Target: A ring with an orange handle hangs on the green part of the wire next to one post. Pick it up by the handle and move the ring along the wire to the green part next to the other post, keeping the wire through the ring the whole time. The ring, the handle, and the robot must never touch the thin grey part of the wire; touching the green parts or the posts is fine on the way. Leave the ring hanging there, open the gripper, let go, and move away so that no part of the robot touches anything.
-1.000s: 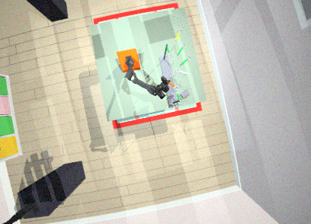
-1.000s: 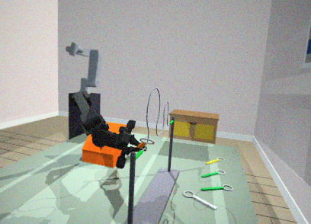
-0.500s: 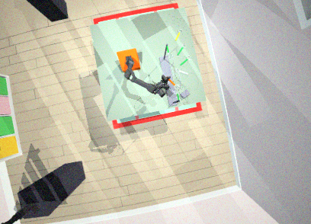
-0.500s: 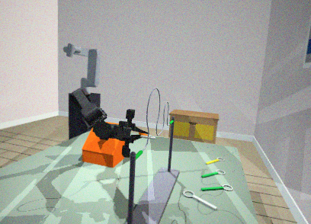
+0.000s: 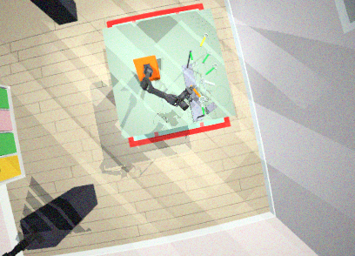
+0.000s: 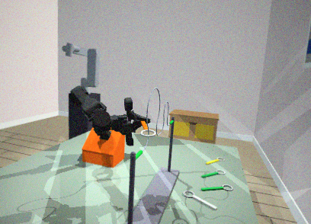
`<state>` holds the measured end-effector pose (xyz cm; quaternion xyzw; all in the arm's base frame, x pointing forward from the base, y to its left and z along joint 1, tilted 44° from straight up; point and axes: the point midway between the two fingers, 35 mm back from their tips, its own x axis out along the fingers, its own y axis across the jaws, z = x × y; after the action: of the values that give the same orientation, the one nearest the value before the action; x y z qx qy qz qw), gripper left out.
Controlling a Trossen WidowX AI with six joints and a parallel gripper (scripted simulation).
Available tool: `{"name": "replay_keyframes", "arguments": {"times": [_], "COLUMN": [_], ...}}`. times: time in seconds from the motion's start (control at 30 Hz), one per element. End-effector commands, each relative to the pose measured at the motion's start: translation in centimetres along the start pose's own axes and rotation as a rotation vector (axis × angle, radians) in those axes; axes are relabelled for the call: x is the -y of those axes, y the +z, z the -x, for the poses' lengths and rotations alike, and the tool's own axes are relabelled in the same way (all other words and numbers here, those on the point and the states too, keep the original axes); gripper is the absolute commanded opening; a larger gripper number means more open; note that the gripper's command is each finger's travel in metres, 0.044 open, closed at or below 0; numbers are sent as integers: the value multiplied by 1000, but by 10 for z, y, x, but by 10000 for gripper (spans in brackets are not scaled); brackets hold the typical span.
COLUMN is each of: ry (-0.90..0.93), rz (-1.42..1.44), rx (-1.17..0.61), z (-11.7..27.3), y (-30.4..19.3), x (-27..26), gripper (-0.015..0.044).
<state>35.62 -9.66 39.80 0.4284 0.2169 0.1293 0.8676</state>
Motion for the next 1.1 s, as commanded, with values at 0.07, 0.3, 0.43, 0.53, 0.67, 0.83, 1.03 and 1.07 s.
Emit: {"name": "replay_keyframes", "arguments": {"times": [0.07,0.3,0.43,0.53,0.67,0.83,1.03,1.07], "ry": [63,131,160,177,193,200,192,189], "rz": [-107,-230,-284,-315,-344,-357,-343,-337], "rx": [-5,-4,-4,-3,-4,-4,-5,-5], "z": [0,2,3,4,6,7,8,8], "y": [-1,3,6,8,11,14,15,16], "x": [-18,-39,-49,-55,-62,-67,-71,-72], "gripper": [-150,-150,-150,-150,-150,-150,-150,-150]}}
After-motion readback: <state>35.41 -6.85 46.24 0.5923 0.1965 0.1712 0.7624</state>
